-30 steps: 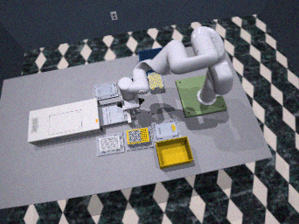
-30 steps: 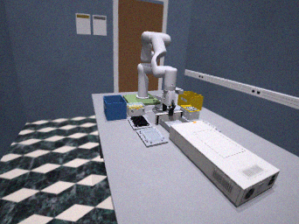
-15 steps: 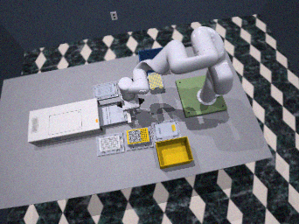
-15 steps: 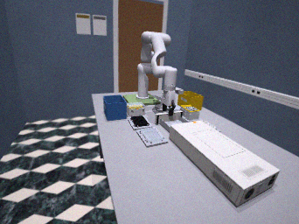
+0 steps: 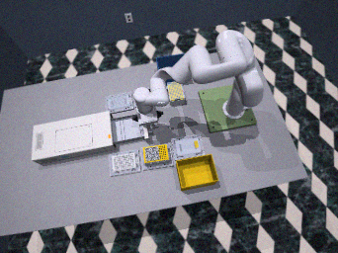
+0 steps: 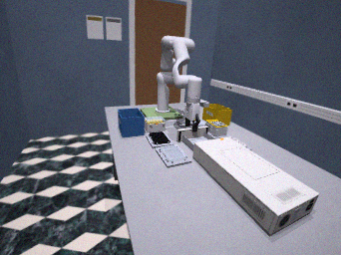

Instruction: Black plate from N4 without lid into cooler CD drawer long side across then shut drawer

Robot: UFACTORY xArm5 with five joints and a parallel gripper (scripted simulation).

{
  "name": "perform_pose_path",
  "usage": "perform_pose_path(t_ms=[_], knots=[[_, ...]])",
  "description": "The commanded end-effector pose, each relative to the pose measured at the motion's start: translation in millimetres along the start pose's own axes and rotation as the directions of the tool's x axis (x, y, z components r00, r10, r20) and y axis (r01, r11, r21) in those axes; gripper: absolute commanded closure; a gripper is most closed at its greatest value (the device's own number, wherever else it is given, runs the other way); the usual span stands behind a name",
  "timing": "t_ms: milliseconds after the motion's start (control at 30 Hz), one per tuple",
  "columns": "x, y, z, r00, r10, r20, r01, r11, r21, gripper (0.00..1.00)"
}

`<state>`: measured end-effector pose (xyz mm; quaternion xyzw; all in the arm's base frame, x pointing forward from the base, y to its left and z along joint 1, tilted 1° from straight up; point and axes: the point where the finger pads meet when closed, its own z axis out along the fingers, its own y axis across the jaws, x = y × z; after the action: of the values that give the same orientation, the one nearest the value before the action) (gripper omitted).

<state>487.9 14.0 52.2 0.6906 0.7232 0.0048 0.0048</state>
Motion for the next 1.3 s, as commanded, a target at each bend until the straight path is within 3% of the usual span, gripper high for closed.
perform_pose_path(t_ms=[0,1267], knots=[[0.0,1.4,-1.6,1.0,0.0,0.011,0.0,1.0,-0.004,0.12],[0.0,9.4,-1.6,1.0,0.0,0.011,0.0,1.0,-0.004,0.12]])
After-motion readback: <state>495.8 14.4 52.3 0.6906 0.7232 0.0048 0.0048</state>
